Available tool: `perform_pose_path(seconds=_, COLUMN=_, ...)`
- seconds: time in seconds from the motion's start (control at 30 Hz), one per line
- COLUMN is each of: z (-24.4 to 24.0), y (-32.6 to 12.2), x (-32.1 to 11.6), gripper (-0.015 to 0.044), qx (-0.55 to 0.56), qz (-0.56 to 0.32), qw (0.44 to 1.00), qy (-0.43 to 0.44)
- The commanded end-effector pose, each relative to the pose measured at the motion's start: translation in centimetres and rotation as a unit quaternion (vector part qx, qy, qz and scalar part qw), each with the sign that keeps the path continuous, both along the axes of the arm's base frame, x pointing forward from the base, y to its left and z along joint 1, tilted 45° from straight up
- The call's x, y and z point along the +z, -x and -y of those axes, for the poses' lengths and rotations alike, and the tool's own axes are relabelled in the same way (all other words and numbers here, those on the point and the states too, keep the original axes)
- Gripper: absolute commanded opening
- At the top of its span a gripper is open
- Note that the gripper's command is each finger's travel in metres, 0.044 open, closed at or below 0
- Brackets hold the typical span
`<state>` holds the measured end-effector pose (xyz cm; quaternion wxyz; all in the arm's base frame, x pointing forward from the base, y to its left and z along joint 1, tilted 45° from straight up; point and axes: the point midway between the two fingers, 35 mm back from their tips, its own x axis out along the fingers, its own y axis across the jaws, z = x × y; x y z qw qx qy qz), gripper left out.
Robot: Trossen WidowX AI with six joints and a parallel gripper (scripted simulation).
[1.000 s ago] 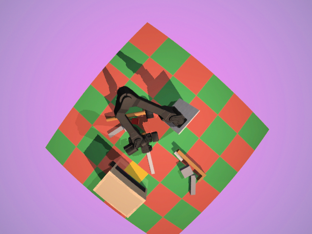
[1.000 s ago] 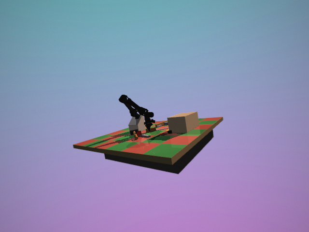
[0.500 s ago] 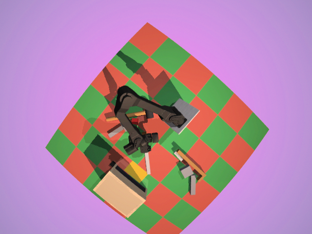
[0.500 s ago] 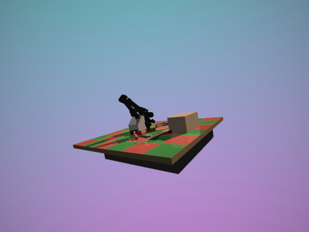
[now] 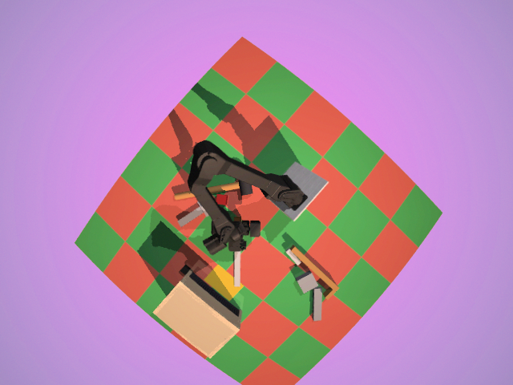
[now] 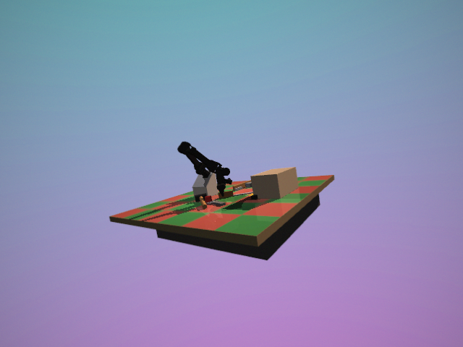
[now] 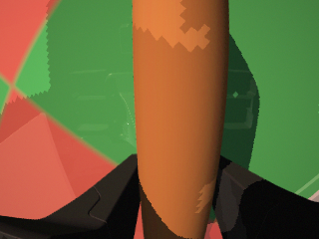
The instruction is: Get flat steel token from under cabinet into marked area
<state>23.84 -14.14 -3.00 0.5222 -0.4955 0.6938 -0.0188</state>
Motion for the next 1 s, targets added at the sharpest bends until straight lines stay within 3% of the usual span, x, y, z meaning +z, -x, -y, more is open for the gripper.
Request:
perform_pose_path(seconds=0.0, z=-0.06, y=-0.07, x=0.03, gripper=0.0000, qx=-0.013, qz=0.017, qw=1.000, qy=-0.001)
perform_pose_path(seconds=0.97, z=0.00, y=-0.07, x=0.09, gripper=0.0000, qx=-0.095, qz=0.098, qw=0.991, qy=-0.006)
